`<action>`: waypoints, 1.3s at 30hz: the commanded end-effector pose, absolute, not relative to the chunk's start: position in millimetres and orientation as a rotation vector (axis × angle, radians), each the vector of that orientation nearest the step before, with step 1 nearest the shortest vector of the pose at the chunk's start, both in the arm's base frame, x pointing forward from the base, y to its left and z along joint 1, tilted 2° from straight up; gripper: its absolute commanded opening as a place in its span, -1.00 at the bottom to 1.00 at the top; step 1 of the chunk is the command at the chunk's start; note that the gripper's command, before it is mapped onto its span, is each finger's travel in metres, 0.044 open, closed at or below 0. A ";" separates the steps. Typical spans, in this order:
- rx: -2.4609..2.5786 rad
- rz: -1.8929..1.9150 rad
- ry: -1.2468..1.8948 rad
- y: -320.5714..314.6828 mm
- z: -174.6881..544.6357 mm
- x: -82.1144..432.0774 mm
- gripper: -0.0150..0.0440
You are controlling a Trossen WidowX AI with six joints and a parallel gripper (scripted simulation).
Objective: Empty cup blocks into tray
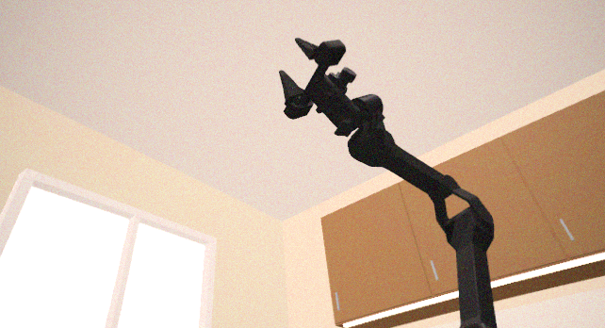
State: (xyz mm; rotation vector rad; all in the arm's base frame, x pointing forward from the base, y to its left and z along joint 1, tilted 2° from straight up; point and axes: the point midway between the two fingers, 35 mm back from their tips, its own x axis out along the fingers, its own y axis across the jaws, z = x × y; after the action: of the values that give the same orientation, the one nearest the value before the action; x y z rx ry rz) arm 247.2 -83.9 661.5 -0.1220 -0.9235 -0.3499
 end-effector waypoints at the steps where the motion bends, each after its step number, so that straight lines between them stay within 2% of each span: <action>1: -0.117 -0.350 -0.918 -84.0 660.1 248.1 0.95; 2: -0.103 -0.349 -0.903 -84.3 655.7 250.8 1.00; 12: 0.132 -0.351 -0.595 -81.8 557.4 293.4 1.00; 21: 0.278 -0.386 -0.312 -69.4 453.1 310.9 1.00; 30: 0.347 -0.452 -0.042 -54.5 343.9 304.3 1.00; 39: 0.337 -0.539 0.199 -44.3 238.9 275.1 1.00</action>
State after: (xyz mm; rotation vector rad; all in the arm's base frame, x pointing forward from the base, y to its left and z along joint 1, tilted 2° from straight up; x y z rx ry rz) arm 288.6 -47.2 280.7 0.3519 0.1062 -0.5017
